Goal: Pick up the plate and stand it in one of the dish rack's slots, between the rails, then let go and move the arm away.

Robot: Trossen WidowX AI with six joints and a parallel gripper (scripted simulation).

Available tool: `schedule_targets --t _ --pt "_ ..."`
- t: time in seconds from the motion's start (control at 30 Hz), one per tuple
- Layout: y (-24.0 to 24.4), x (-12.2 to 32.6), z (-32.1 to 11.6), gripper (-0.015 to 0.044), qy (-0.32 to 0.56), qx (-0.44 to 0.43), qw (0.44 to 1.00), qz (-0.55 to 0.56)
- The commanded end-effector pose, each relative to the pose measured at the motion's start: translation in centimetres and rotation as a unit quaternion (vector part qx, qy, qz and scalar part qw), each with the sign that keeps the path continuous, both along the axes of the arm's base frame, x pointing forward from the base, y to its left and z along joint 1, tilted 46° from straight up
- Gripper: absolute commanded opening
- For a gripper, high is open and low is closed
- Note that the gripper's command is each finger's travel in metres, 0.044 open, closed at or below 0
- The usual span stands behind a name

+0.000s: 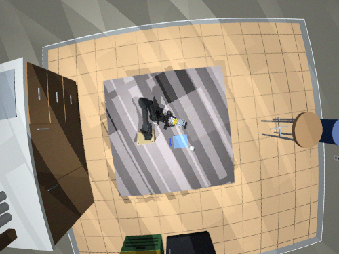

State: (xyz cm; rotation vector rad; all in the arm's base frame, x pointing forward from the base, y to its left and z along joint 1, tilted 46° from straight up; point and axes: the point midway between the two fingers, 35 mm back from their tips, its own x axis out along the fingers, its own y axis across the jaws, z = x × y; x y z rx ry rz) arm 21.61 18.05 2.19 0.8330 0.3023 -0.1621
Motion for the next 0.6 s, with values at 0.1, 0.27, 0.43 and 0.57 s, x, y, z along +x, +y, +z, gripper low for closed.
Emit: schedule_targets --t 0.1,0.27,0.43,0.57 --pt "-0.1 0.0 0.1 0.0400 0.000 0.000 1.000 0.000" --pt "-1.6 1.0 2.5 0.0400 0.007 -0.004 1.000 -0.001" --pt "-3.8 1.7 5.1 0.0400 0.010 -0.008 1.000 0.000" --pt "-5.6 2.2 7.1 0.0400 0.007 -0.014 1.000 0.003"
